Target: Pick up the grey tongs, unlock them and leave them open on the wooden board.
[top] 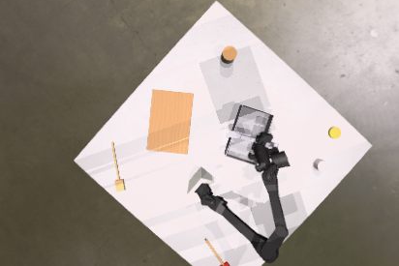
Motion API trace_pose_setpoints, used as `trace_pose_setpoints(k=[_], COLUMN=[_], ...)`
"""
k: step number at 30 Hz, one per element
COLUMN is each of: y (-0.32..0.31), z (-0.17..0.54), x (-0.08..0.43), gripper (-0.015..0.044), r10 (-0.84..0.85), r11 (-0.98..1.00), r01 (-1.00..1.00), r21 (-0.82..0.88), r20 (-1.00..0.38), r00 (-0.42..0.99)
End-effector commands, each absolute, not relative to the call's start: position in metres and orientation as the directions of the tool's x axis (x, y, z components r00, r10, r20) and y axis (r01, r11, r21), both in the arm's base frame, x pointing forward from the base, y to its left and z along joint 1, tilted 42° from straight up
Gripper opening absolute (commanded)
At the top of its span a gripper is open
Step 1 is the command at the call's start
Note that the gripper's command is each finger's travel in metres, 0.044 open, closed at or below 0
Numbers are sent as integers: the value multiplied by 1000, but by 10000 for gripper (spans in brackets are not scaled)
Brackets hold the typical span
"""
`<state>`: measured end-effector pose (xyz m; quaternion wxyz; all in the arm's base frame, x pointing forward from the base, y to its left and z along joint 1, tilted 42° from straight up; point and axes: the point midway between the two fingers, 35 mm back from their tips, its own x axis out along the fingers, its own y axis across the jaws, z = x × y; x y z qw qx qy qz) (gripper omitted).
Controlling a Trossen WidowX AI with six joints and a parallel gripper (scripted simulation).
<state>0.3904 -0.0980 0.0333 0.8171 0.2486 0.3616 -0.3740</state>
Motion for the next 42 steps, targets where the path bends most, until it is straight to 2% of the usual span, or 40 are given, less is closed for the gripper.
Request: trace_pose_setpoints(k=[1, 2, 8, 22, 42], y=[-96, -92, -49, -47, -50], z=[36, 40, 88, 89, 84], x=[391, 392, 392, 391, 389], gripper=[-122, -148, -150, -150, -150], r10=[-430, -429, -425, -432, -560], r11=[597, 597, 598, 591, 432], r01=[791, 791, 790, 798, 897], r21=[137, 137, 133, 122, -100], r20=[-777, -778, -783, -787, -809], r00=[459, 458, 454, 440, 179])
